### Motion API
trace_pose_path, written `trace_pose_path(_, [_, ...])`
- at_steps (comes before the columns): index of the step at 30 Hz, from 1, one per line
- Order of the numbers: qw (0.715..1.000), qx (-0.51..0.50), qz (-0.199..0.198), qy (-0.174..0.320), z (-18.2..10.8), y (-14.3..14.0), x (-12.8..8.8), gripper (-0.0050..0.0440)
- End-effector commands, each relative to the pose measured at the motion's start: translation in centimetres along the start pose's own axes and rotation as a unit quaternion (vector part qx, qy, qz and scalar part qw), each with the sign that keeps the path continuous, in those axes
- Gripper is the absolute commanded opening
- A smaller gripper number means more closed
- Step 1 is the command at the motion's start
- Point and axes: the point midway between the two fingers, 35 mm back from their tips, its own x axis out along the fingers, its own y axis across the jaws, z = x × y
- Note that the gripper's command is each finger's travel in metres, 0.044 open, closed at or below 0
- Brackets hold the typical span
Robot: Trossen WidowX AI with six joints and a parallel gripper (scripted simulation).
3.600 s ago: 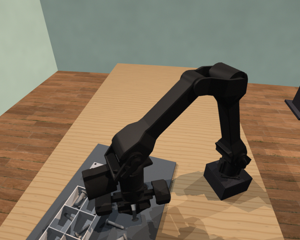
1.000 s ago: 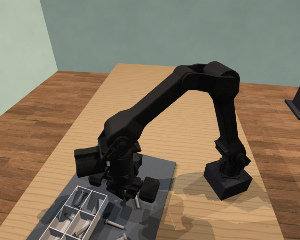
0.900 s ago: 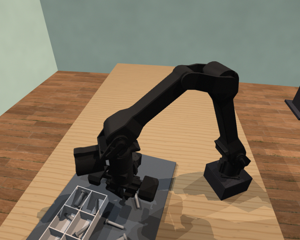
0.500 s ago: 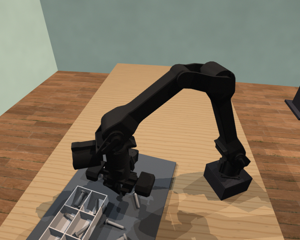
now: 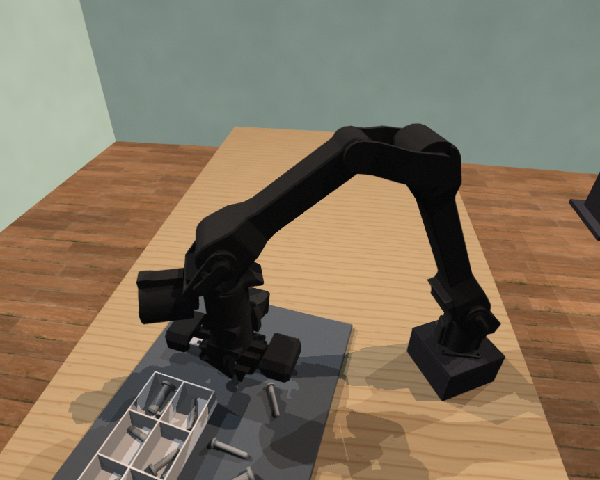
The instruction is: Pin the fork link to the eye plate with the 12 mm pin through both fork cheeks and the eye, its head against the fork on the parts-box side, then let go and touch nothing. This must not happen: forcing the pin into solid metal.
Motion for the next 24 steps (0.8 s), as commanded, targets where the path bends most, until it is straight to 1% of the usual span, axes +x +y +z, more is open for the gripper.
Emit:
trace_pose_path(1, [1.000,-0.002,-0.003,-0.003,0.3,0.4,0.3,0.0016])
trace_pose_path(24, [1.000,-0.002,-0.003,-0.003,1.9,2.7,0.3,0.0016])
